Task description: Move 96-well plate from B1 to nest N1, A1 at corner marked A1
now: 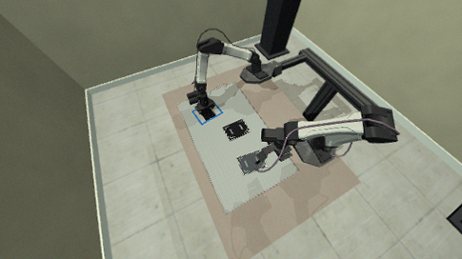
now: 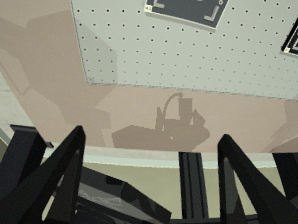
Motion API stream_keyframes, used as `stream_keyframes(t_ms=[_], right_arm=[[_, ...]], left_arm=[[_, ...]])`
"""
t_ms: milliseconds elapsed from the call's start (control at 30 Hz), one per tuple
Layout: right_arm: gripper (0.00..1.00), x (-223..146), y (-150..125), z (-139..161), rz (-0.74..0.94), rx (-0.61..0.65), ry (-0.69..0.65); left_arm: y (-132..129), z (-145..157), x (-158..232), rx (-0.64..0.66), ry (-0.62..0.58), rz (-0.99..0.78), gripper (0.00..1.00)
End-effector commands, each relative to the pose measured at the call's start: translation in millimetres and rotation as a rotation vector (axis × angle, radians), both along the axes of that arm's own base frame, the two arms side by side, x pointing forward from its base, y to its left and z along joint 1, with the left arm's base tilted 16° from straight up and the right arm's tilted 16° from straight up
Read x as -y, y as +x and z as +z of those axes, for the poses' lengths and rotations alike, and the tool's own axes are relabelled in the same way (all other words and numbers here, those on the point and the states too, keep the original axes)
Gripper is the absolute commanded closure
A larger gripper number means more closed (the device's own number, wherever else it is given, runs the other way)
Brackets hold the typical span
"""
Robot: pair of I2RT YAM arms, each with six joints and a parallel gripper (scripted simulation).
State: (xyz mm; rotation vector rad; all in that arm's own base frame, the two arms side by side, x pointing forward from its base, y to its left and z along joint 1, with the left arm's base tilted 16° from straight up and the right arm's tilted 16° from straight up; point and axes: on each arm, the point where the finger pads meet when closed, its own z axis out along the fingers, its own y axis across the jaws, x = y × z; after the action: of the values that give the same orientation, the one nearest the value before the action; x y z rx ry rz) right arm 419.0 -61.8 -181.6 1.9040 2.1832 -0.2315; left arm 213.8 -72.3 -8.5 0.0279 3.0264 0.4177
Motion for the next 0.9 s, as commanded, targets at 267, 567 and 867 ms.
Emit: stream_keyframes(t_ms=[267, 567, 867], right_arm=[[0.00, -7.4, 7.7, 21.1, 0.010, 0.031, 0.000], [0.00, -6.9, 8.0, 21.2, 0.010, 0.032, 0.000], [0.00, -6.4, 8.2, 21.3, 0.009, 0.033, 0.000]], left_arm=[[-6.7, 2.2, -1.1, -0.009, -0.003, 0.001, 0.00], [-6.7, 2.2, -1.1, -0.009, -0.003, 0.001, 0.00], [-6.7, 2.2, -1.1, -0.009, -0.003, 0.001, 0.00]])
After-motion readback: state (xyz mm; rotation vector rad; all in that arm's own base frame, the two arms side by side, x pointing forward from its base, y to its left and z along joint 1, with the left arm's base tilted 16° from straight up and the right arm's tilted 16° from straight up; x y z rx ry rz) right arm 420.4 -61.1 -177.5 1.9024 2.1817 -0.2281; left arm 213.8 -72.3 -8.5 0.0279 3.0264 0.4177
